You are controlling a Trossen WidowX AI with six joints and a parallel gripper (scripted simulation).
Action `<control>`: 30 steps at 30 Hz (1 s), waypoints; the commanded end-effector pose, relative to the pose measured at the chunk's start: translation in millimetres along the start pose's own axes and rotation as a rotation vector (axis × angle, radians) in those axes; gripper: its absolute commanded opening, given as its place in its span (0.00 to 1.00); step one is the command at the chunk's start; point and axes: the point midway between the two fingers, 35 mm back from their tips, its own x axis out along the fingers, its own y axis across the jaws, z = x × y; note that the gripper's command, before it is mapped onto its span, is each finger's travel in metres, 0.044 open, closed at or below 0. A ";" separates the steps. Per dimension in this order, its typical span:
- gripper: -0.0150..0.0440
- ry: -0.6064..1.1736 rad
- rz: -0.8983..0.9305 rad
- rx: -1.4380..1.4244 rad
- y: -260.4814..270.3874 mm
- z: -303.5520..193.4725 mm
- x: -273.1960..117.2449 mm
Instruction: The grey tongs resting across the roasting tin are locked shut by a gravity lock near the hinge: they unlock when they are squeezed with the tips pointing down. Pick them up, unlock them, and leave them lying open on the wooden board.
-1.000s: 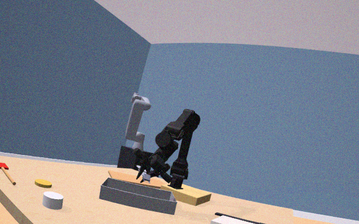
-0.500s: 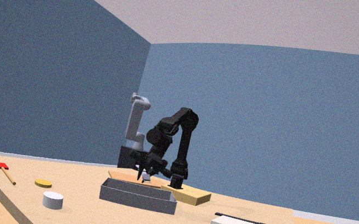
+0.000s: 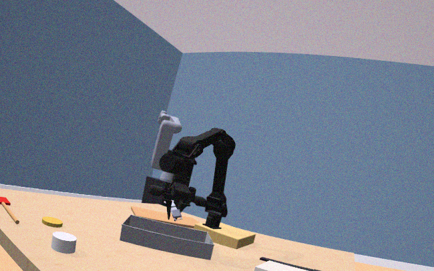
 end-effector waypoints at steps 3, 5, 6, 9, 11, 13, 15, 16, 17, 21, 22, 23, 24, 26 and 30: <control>0.00 -0.003 0.029 -0.003 0.7 1.0 0.3; 0.00 -0.002 0.015 0.001 0.4 0.1 -0.2; 0.00 -0.002 0.016 0.003 -0.1 -0.5 -0.2; 0.00 -0.004 0.013 0.026 -5.5 -4.6 -0.6; 0.00 -0.002 0.013 0.054 -12.4 -10.4 -1.2; 0.00 0.000 0.012 0.091 -21.2 -18.3 -2.0; 0.00 0.001 0.010 0.128 -29.9 -26.8 -3.1; 0.00 0.001 0.008 0.144 -34.1 -31.1 -3.6; 0.00 0.002 0.005 0.160 -38.3 -35.8 -4.3; 0.00 0.006 0.004 0.237 -54.1 -54.0 -6.0; 0.00 0.006 0.003 0.254 -58.1 -58.7 -6.4; 0.00 0.007 0.003 0.273 -61.7 -63.5 -6.8; 0.00 0.005 0.002 0.289 -65.3 -68.0 -7.3; 0.00 0.004 -0.001 0.326 -71.9 -77.4 -8.4; 0.00 0.008 -0.001 0.403 -84.9 -98.0 -10.4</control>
